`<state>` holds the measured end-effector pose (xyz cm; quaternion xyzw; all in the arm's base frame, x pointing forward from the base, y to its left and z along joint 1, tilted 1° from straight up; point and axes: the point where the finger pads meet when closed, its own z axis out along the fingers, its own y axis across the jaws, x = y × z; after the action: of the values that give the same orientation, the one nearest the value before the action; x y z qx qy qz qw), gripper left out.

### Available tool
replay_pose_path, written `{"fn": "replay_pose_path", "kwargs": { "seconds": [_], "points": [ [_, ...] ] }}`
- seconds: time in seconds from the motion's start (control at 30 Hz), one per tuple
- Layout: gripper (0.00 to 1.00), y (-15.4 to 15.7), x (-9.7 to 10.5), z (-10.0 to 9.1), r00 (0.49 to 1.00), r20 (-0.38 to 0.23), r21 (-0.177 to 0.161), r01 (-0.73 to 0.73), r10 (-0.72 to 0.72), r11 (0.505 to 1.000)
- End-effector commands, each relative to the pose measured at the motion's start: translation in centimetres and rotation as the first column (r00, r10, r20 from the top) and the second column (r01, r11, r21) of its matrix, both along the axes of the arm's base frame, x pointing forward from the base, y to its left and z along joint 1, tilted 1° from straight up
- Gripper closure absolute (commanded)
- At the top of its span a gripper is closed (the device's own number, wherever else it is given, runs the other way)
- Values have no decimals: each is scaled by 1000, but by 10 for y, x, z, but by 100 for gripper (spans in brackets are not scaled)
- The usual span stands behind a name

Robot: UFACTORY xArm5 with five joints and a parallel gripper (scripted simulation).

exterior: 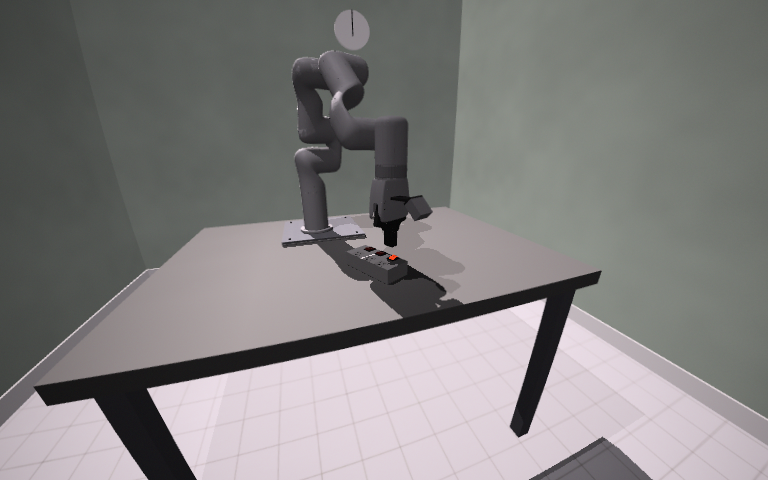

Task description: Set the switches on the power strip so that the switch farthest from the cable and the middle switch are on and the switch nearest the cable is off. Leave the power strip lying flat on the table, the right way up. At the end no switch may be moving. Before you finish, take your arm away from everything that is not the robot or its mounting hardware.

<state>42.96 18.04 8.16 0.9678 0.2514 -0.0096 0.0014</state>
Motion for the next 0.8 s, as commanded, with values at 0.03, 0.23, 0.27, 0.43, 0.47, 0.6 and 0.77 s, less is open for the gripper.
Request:
{"fn": "replay_pose_path", "kwargs": {
  "seconds": [0.03, 0.23, 0.27, 0.43, 0.47, 0.6, 0.77],
  "points": [
    [100, 0, 1, 2, 1000, 4, 2, 0, 0, 1000],
    [100, -20, -35, 15, 1000, 4, 2, 0, 0, 1000],
    [100, -21, -38, 16, 1000, 4, 2, 0, 0, 1000],
    [100, -22, -38, 16, 1000, 4, 2, 0, 0, 1000],
    [100, -22, -38, 16, 1000, 4, 2, 0, 0, 1000],
    [100, -22, -38, 16, 1000, 4, 2, 0, 0, 1000],
    [100, -22, -38, 16, 1000, 4, 2, 0, 0, 1000]
  ]
}}
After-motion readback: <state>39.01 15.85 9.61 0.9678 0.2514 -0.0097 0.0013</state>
